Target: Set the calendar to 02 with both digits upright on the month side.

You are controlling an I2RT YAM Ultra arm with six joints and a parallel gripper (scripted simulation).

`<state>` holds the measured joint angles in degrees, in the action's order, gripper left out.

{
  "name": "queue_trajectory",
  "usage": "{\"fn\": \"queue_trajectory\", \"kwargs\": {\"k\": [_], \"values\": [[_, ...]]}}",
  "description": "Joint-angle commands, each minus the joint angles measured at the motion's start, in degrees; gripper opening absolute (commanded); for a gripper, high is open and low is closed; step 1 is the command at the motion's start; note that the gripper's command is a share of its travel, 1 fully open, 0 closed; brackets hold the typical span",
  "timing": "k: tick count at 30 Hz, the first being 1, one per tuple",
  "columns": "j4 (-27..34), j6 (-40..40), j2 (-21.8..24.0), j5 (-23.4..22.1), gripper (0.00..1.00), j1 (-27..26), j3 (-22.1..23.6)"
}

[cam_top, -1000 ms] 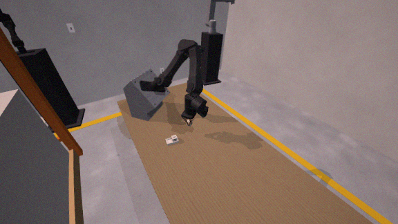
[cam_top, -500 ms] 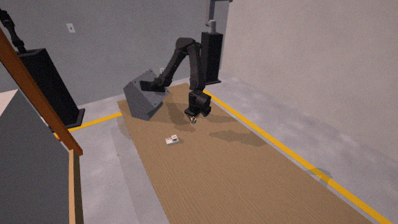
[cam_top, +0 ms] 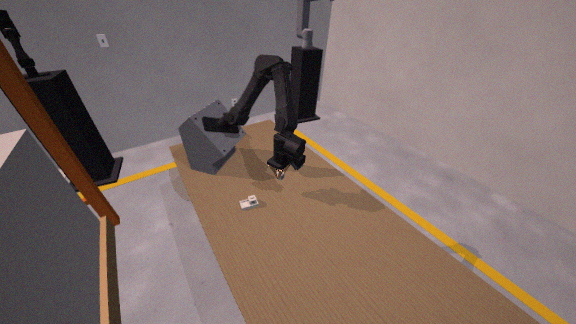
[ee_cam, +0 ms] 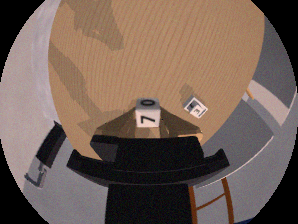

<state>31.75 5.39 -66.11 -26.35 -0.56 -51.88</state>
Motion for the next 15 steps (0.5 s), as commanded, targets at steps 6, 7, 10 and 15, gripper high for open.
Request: {"fn": "queue_trajectory", "kwargs": {"k": [6,7,10,15], "values": [[-4.62,-1.7,-2.27,1.52,0.26,1.8,1.02],[-5.74,-2.08,-2.99,1.86,0.26,2.29,1.26],[-9.39,-3.26,-5.51,2.95,0.26,3.82,1.92],[-15.13,-4.97,-10.01,4.57,0.26,6.08,2.5]]}}
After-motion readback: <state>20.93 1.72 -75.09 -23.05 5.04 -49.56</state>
